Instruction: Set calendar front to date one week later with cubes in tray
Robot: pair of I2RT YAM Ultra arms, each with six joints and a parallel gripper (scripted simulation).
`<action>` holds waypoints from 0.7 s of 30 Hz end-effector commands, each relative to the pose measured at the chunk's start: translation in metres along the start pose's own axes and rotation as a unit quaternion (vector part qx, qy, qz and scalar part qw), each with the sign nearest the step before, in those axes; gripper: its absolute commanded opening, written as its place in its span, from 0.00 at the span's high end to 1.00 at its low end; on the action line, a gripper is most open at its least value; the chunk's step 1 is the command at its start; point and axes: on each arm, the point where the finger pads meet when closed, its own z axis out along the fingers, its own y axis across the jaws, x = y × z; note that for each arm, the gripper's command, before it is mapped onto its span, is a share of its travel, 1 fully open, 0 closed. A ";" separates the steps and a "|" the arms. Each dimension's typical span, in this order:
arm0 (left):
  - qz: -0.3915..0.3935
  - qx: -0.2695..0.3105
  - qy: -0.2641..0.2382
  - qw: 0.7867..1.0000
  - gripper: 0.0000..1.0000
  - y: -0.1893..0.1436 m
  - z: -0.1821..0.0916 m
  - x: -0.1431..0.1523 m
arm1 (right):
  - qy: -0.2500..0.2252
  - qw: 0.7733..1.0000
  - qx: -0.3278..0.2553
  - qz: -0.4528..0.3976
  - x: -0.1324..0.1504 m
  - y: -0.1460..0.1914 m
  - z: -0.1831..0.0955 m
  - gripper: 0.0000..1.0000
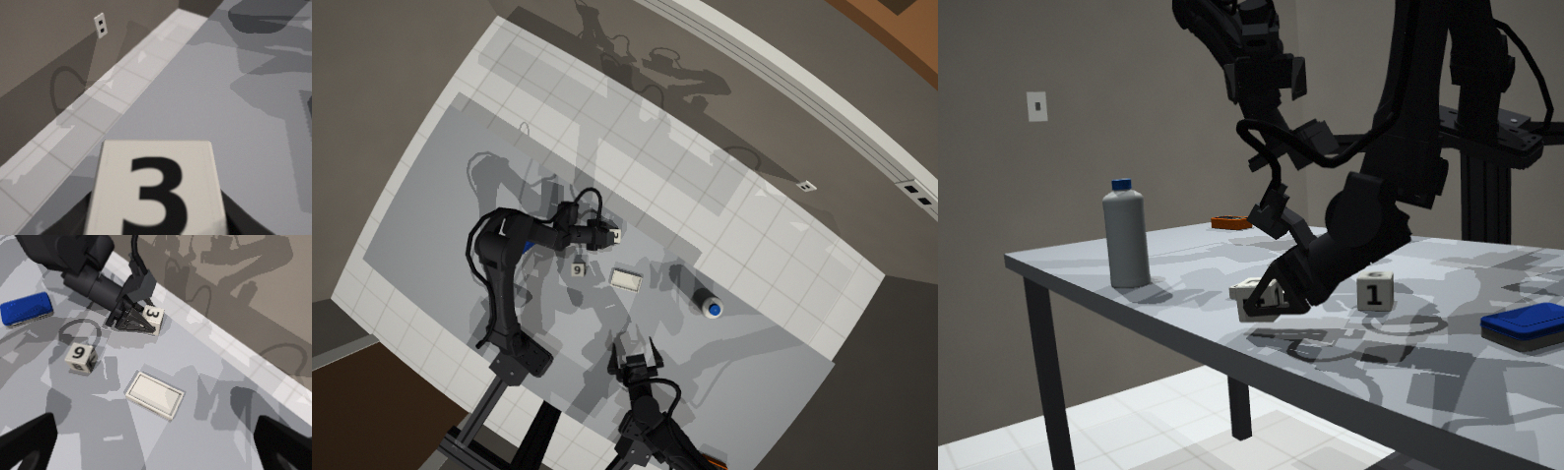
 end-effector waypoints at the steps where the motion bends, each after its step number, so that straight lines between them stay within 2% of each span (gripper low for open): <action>1: 0.014 0.015 -0.031 0.999 0.60 -0.005 0.005 -0.010 | -0.025 1.000 0.001 0.016 -0.014 0.001 -0.004 0.00; 4: 0.014 0.015 -0.031 0.999 0.60 -0.005 0.005 -0.010 | -0.025 1.000 0.001 0.016 -0.014 0.001 -0.004 0.00; 8: 0.031 0.000 -0.039 0.999 0.60 0.003 -0.001 -0.035 | -0.025 1.000 0.001 0.016 -0.014 0.001 -0.004 0.00; 12: 0.018 0.012 -0.036 0.999 0.60 -0.005 0.010 -0.016 | -0.025 1.000 0.001 0.016 -0.014 0.001 -0.004 0.00; 21: 0.018 0.014 -0.034 0.999 0.60 -0.003 0.022 -0.009 | -0.025 1.000 0.001 0.016 -0.014 0.001 -0.004 0.00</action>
